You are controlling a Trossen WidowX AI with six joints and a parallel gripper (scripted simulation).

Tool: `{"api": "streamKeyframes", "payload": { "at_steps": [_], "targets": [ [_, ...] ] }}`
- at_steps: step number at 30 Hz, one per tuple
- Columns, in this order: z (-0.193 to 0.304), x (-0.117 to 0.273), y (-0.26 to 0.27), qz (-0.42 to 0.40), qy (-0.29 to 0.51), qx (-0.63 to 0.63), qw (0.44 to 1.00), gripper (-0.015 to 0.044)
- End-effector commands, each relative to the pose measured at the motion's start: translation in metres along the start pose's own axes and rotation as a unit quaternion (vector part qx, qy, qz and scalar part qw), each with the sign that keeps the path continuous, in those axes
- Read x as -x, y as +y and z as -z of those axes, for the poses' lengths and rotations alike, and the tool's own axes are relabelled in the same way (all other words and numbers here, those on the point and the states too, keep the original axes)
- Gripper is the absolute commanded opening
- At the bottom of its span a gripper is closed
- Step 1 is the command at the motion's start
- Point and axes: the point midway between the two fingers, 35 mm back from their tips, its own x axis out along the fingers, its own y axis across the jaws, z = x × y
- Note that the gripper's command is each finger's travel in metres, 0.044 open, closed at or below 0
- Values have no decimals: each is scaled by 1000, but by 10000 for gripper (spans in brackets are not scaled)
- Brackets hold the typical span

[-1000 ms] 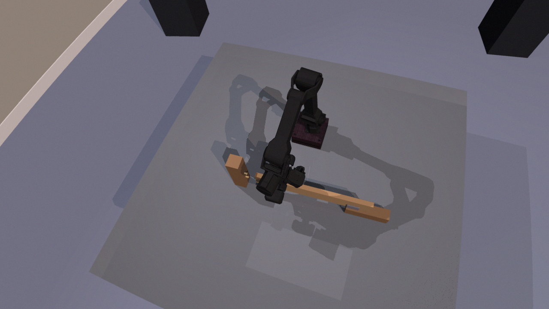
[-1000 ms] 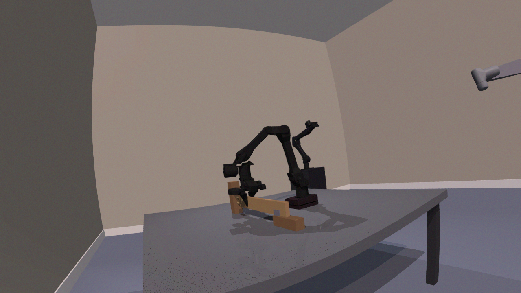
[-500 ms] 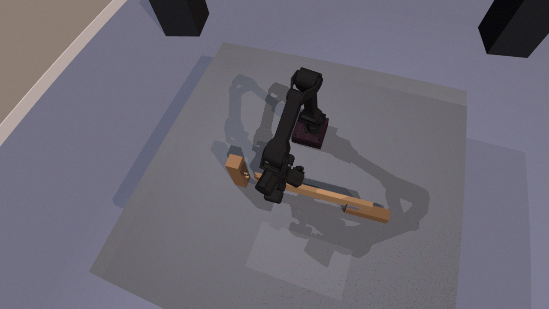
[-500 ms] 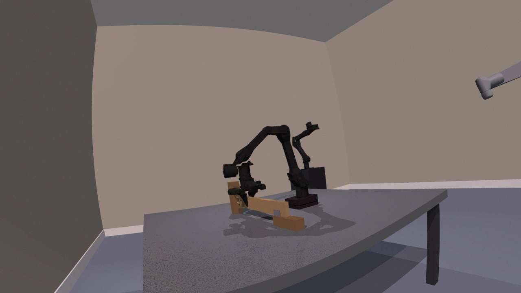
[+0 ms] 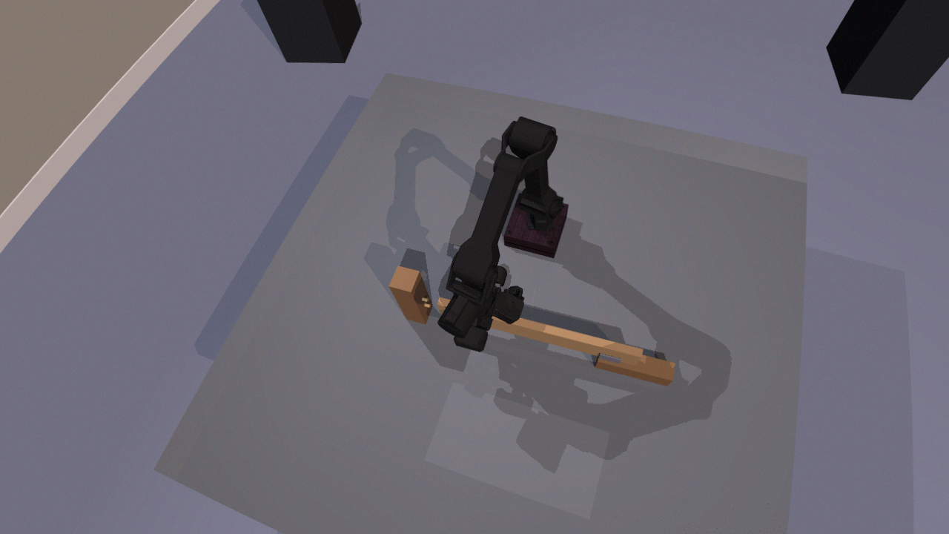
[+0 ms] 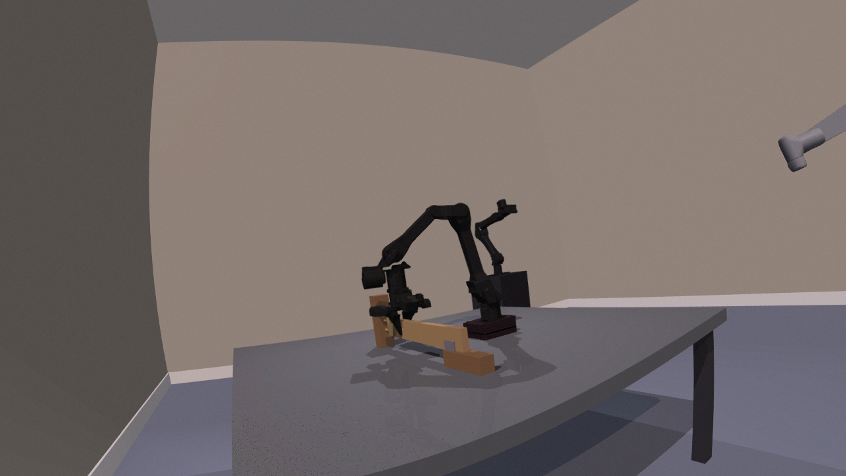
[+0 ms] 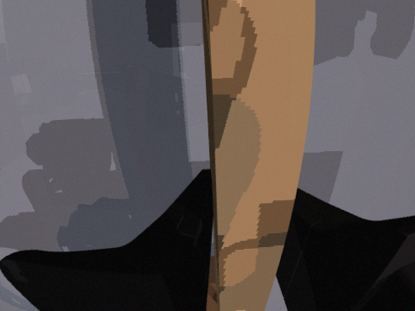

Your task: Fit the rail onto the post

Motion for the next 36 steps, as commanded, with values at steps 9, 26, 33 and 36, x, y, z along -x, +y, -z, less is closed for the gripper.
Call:
{"api": "streamKeyframes", "payload": {
  "at_steps": [9,26,33,36],
  "targets": [
    [5,3,-2,2,1,0,1000,0],
    [10,2,-2,2,1,0,1000,0],
    [12,1,-2,2,1,0,1000,0],
    [13,1,-2,2,1,0,1000,0]
  ]
}}
